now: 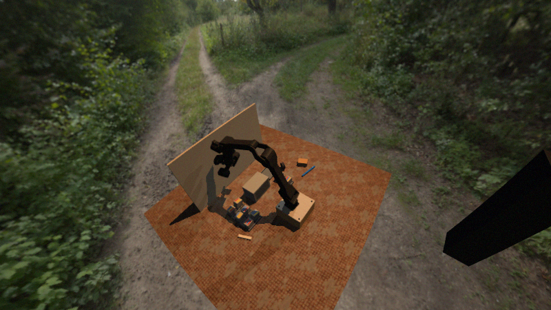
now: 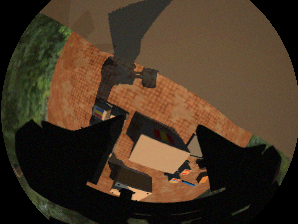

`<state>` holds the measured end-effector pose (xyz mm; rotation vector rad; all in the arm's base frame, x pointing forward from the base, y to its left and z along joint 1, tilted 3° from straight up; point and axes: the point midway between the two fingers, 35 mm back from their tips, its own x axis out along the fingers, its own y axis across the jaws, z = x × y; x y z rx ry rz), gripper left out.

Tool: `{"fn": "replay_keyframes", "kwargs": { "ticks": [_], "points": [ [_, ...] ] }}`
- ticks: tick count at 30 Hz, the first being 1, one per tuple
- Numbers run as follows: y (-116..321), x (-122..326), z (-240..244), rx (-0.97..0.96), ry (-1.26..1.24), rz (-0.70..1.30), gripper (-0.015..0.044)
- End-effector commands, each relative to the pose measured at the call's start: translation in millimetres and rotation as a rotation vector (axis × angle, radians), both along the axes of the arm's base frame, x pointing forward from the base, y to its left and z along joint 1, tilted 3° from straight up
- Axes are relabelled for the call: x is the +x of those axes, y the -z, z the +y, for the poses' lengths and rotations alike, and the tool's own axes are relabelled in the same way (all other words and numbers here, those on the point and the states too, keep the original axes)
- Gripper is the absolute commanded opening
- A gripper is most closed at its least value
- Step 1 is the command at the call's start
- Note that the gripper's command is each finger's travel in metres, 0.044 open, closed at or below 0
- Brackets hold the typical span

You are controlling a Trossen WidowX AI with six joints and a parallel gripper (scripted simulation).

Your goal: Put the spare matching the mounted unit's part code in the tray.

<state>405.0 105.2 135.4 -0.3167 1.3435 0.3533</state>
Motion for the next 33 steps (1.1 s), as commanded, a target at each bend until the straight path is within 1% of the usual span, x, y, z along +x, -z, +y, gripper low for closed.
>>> {"fn": "replay_keyframes", "kwargs": {
  "ticks": [1,2,4,22,24,27,33],
  "points": [
    [0.6,-14.5,-55.2,-0.028,0.232,0.150,0.0440],
    [-0.1,-19.7,-67.8,-0.033,0.289,0.187,0.0440],
    [-1.0,-24.1,-77.7,-0.038,0.334,0.217,0.0440],
    [-0.4,-24.8,-80.8,-0.036,0.353,0.217,0.0440],
    [4.0,-31.1,-104.9,-0.024,0.505,0.219,0.0440],
    [15.2,-52.4,-157.1,0.003,0.856,0.220,0.0440],
    [41.2,-119.3,-240.1,0.062,1.559,0.208,0.0440]
  ]
}}
